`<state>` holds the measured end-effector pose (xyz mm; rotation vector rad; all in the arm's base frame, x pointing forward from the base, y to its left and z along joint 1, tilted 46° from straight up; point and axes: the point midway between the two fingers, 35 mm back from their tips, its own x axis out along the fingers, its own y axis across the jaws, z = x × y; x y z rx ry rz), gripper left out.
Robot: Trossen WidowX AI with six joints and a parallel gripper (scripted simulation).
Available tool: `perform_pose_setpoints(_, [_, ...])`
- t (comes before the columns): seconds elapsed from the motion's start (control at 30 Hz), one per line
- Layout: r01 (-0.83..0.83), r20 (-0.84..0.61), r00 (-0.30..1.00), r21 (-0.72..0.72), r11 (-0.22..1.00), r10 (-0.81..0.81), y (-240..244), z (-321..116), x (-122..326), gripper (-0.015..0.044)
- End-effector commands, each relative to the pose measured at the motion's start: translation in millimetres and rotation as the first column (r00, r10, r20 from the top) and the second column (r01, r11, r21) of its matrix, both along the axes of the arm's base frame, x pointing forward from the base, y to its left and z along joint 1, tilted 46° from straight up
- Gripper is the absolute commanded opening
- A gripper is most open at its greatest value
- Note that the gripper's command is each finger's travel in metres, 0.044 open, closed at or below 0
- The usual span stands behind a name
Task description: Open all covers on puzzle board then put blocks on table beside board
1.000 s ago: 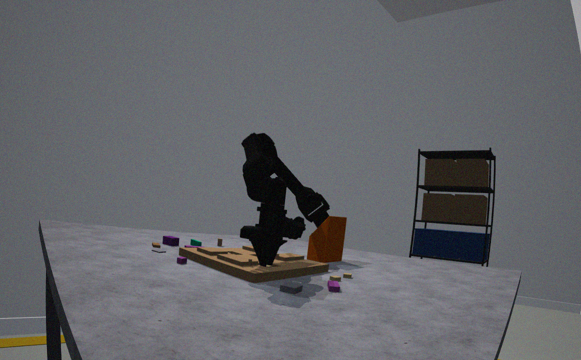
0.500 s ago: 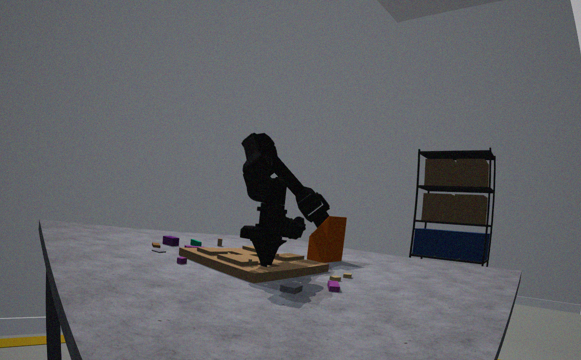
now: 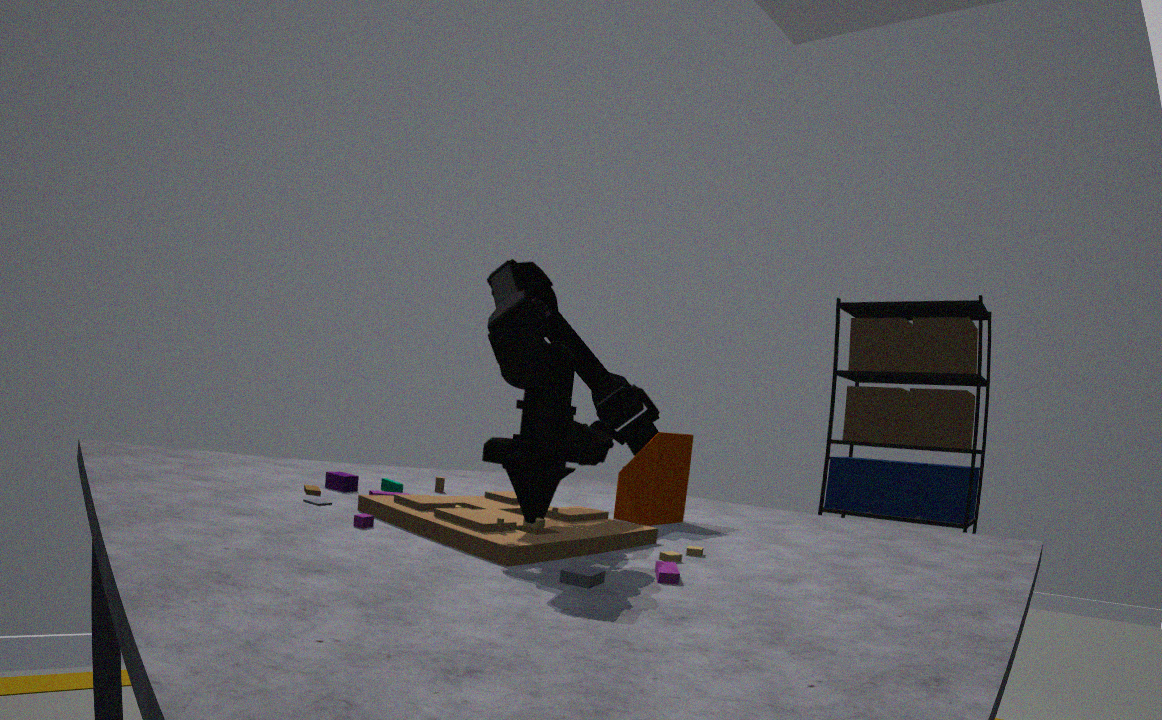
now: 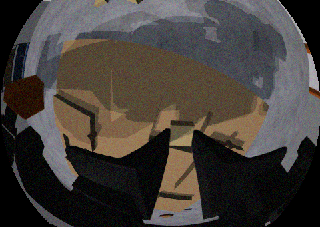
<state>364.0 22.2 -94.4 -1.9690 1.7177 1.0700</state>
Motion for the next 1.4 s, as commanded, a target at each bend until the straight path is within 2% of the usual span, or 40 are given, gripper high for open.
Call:
perform_pose_setpoints(0.0, [0.005,0.005,1.000,0.005,1.000,-0.005,5,4,1,0.0080])
perform_pose_setpoints(1.37, [0.004,0.001,1.000,0.006,1.000,-0.004,54,57,0,0.0080])
